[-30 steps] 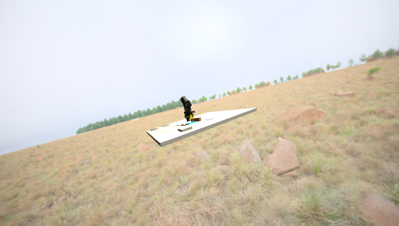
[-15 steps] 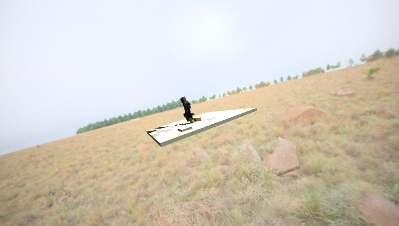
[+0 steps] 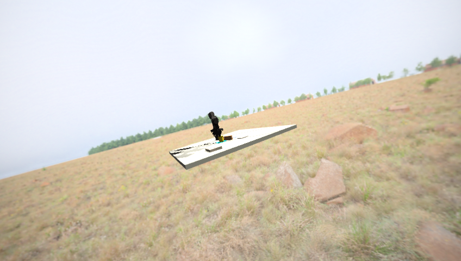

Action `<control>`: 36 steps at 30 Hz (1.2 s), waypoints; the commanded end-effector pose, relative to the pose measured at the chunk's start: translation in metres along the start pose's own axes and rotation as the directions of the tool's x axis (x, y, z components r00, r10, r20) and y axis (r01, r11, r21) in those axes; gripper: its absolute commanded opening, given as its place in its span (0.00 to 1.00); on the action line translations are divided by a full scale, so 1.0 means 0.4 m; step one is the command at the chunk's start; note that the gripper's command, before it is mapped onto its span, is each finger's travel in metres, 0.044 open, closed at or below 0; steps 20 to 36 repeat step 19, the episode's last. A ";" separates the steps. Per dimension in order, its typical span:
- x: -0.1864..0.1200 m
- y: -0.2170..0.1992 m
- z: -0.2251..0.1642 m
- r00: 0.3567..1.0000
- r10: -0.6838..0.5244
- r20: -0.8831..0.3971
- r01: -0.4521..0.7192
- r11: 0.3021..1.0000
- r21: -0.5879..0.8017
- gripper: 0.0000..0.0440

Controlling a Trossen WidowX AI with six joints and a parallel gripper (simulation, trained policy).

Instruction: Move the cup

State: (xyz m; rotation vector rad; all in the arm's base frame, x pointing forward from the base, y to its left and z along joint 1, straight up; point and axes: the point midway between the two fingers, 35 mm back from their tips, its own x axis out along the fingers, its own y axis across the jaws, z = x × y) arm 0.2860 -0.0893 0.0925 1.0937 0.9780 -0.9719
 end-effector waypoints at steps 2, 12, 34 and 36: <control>-0.025 -0.011 -0.001 1.000 0.020 -0.008 -0.020 1.000 0.006 0.47; -0.097 -0.013 0.014 0.997 0.079 0.007 -0.079 0.996 0.031 0.58; -0.156 -0.007 0.038 0.992 0.119 0.031 -0.121 0.991 0.049 0.83; -0.156 -0.007 0.038 0.992 0.119 0.031 -0.121 0.991 0.049 0.83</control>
